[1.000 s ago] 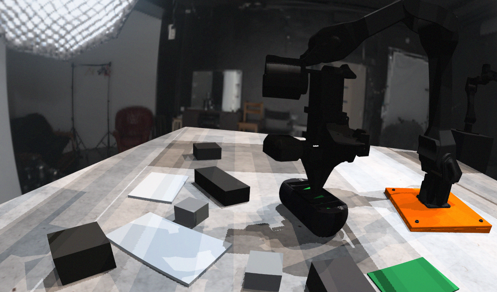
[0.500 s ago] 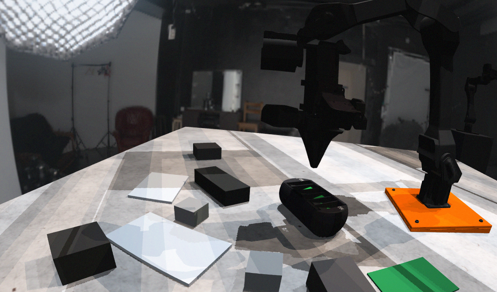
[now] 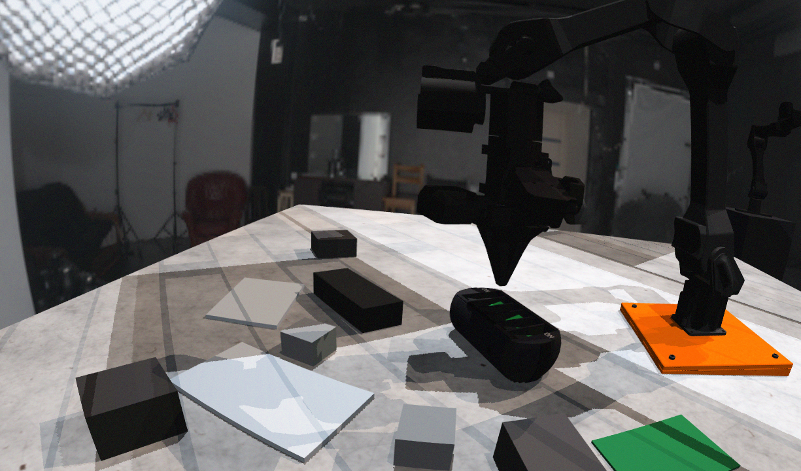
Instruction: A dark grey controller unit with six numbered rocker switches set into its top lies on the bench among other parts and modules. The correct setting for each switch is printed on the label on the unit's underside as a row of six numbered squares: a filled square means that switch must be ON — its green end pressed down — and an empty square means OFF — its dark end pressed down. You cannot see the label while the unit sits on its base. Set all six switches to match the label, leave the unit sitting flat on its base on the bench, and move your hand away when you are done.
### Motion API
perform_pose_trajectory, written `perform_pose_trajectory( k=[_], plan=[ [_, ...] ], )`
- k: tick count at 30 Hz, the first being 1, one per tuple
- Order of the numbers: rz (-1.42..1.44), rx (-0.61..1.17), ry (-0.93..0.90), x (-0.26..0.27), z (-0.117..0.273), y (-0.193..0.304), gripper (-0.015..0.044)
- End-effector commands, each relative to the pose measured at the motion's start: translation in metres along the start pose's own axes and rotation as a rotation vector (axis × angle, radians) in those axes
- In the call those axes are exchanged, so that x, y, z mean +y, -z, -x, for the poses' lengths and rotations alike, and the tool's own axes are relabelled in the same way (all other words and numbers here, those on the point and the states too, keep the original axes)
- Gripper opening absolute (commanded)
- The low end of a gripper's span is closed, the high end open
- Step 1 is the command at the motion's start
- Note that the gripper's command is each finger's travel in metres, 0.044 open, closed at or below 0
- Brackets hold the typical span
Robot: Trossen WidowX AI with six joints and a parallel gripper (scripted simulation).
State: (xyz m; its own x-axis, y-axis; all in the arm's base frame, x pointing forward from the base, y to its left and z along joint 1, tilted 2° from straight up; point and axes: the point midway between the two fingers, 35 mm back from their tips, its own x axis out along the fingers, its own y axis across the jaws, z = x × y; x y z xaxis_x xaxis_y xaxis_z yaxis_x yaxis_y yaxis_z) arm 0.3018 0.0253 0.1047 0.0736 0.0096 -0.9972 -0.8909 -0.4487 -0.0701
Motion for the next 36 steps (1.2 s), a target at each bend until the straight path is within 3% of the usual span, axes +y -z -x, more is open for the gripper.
perform_pose_trajectory(
  k=[1,25,30,36],
  plan=[
    [0.007,-0.002,-0.004,0.000,-0.007,0.000,0.0000],
    [0.007,-0.003,-0.004,0.001,-0.027,-0.001,0.0000],
    [0.006,-0.002,-0.004,0.000,0.015,0.000,0.0000],
    [0.007,-0.003,-0.004,-0.001,0.018,-0.006,0.0000]
  ],
)
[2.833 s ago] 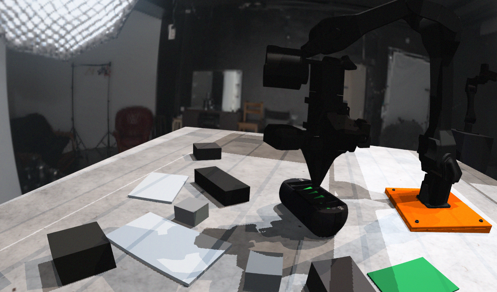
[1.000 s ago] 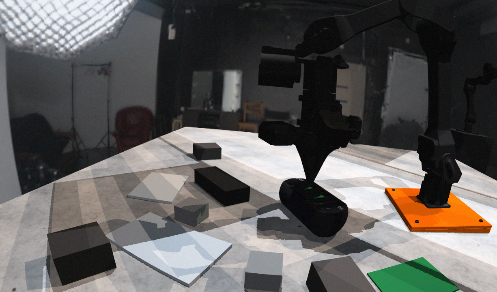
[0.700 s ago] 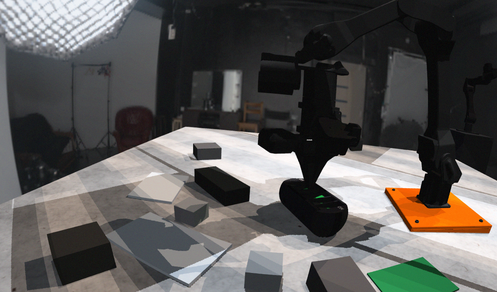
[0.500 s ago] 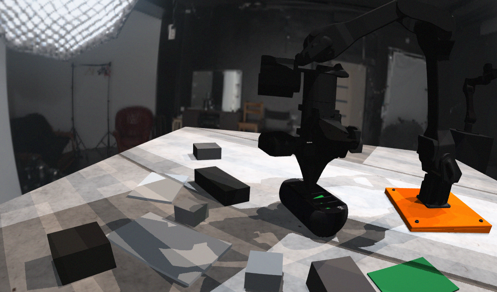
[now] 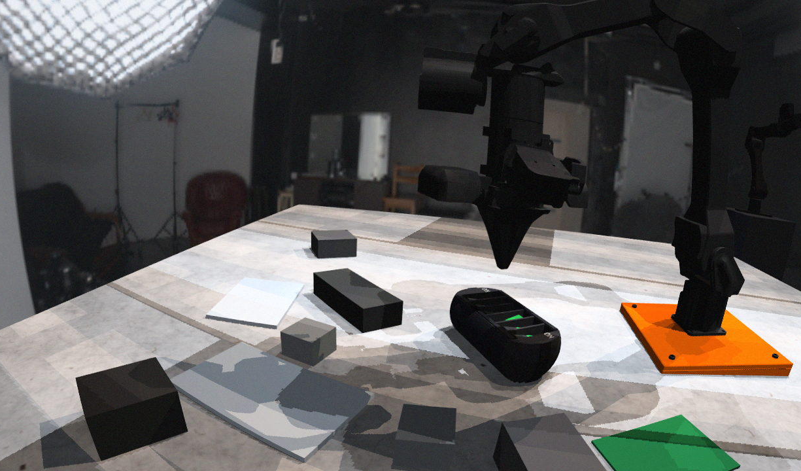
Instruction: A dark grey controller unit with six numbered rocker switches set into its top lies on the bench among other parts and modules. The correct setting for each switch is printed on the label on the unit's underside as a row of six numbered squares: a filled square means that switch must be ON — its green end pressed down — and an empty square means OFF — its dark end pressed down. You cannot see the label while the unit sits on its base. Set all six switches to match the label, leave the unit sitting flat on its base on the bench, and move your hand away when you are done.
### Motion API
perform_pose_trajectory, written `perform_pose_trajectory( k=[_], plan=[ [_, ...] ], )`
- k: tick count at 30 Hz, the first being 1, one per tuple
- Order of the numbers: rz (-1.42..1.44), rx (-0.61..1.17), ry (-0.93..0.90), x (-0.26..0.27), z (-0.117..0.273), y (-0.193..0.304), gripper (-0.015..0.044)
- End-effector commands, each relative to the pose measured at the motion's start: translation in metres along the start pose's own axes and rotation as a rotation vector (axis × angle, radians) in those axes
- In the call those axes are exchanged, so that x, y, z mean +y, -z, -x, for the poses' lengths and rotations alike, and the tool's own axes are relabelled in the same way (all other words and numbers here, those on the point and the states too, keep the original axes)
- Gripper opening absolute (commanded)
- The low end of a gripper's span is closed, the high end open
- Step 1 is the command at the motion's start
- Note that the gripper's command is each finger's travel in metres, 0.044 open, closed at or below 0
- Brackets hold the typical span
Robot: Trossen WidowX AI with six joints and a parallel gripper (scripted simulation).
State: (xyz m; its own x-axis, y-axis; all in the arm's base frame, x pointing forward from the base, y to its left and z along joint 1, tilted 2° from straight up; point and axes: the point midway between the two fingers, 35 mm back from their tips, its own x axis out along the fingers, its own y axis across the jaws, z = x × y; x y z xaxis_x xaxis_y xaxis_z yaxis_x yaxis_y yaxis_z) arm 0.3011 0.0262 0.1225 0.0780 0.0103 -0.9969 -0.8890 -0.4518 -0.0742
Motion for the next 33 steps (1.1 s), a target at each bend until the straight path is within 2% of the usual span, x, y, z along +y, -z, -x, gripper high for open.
perform_pose_trajectory(
  k=[1,5,33],
  plan=[
    [0.003,-0.005,-0.008,-0.002,0.001,-0.011,0.0000],
    [0.003,-0.007,-0.007,-0.007,0.004,-0.030,0.0000],
    [0.003,-0.008,-0.018,-0.012,0.003,-0.030,0.0000]
  ],
)
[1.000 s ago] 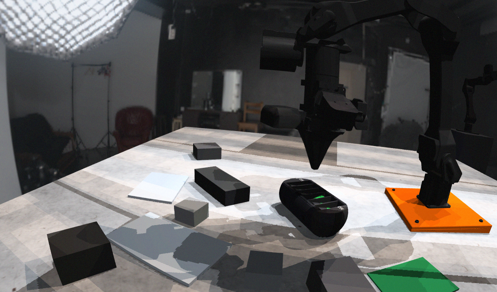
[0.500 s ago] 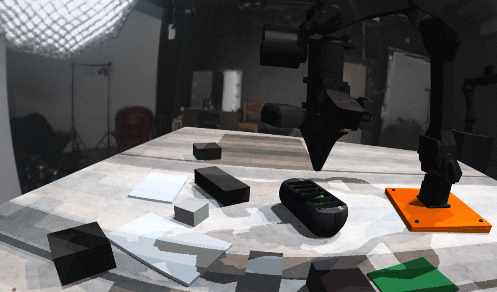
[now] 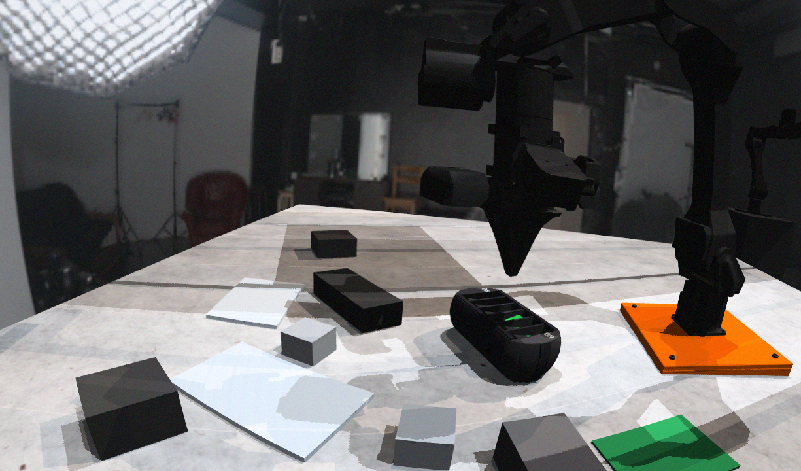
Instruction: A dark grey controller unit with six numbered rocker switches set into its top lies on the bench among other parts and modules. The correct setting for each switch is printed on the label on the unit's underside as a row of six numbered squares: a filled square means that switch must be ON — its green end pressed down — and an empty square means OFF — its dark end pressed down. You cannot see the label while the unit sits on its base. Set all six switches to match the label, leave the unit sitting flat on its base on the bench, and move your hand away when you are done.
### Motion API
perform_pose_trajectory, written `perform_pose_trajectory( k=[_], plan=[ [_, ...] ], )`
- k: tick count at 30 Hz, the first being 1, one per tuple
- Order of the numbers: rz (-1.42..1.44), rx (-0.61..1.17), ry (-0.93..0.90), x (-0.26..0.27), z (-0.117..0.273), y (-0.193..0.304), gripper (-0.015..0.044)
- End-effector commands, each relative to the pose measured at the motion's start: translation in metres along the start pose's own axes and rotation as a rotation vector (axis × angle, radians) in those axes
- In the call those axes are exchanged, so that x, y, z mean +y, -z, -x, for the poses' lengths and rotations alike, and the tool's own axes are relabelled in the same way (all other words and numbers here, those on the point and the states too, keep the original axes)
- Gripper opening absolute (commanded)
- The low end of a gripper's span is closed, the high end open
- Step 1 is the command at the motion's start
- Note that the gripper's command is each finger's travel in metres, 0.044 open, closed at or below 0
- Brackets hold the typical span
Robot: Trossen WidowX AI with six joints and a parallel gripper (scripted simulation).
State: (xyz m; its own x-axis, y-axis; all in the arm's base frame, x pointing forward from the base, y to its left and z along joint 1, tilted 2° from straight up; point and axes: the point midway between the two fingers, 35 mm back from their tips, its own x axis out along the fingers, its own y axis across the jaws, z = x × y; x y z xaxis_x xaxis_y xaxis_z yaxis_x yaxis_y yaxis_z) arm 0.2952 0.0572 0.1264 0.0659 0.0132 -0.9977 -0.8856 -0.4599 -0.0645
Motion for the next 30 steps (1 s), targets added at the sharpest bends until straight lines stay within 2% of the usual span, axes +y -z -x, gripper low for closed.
perform_pose_trajectory(
  k=[1,12,30],
  plan=[
    [-0.007,0.000,-0.023,-0.006,-0.002,0.001,0.0000],
    [-0.006,0.000,-0.197,-0.051,-0.028,0.000,0.0000],
    [-0.006,0.000,-0.200,-0.052,-0.054,0.000,0.0000]
  ],
)
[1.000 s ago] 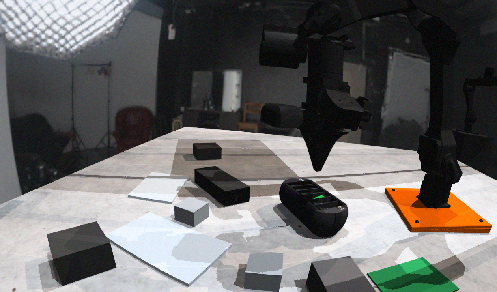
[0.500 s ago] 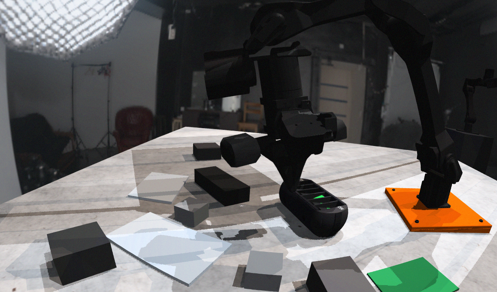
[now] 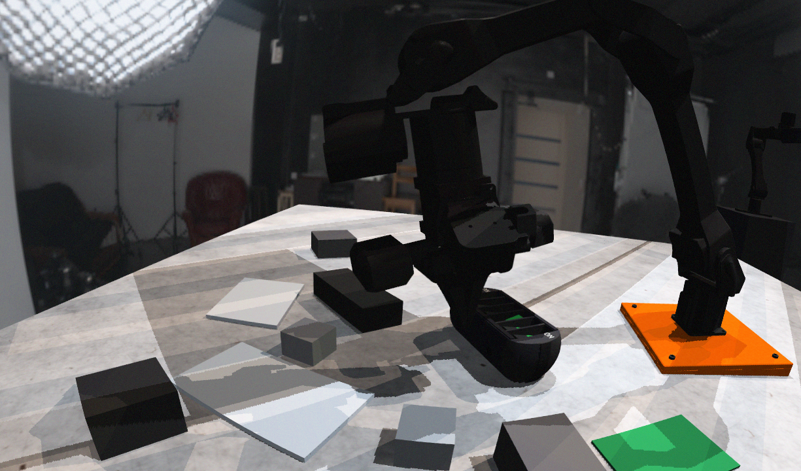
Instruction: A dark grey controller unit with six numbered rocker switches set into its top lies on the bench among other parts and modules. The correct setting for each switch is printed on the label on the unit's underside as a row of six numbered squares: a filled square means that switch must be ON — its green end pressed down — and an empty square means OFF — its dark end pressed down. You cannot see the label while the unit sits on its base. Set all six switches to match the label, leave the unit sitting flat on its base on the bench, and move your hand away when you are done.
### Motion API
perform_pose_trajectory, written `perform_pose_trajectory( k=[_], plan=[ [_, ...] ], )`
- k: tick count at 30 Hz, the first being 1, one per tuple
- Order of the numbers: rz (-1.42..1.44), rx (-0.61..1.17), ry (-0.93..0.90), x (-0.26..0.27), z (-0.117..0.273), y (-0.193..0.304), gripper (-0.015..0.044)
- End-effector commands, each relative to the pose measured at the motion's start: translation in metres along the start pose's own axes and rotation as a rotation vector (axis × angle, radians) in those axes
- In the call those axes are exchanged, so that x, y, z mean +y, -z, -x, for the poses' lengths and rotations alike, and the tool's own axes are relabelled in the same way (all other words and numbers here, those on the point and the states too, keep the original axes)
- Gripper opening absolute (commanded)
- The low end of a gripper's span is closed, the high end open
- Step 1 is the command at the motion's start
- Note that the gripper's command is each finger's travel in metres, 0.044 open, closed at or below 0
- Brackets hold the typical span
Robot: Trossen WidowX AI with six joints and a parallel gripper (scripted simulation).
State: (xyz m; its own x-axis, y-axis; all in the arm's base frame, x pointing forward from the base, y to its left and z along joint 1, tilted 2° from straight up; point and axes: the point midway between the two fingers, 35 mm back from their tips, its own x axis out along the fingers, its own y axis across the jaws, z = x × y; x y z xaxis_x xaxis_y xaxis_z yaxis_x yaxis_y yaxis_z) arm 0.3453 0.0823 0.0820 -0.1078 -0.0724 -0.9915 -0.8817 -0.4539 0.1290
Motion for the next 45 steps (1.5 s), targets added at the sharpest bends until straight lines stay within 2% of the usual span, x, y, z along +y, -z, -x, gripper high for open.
perform_pose_trajectory(
  k=[1,12,43,45],
  plan=[
    [-0.006,0.003,-0.006,-0.001,-0.008,0.000,0.0000],
    [-0.006,0.003,-0.006,-0.004,-0.028,0.000,0.0000],
    [-0.006,0.003,-0.008,0.015,-0.032,0.001,0.0000],
    [-0.009,0.004,0.008,0.007,-0.023,0.001,0.0000]
  ],
)
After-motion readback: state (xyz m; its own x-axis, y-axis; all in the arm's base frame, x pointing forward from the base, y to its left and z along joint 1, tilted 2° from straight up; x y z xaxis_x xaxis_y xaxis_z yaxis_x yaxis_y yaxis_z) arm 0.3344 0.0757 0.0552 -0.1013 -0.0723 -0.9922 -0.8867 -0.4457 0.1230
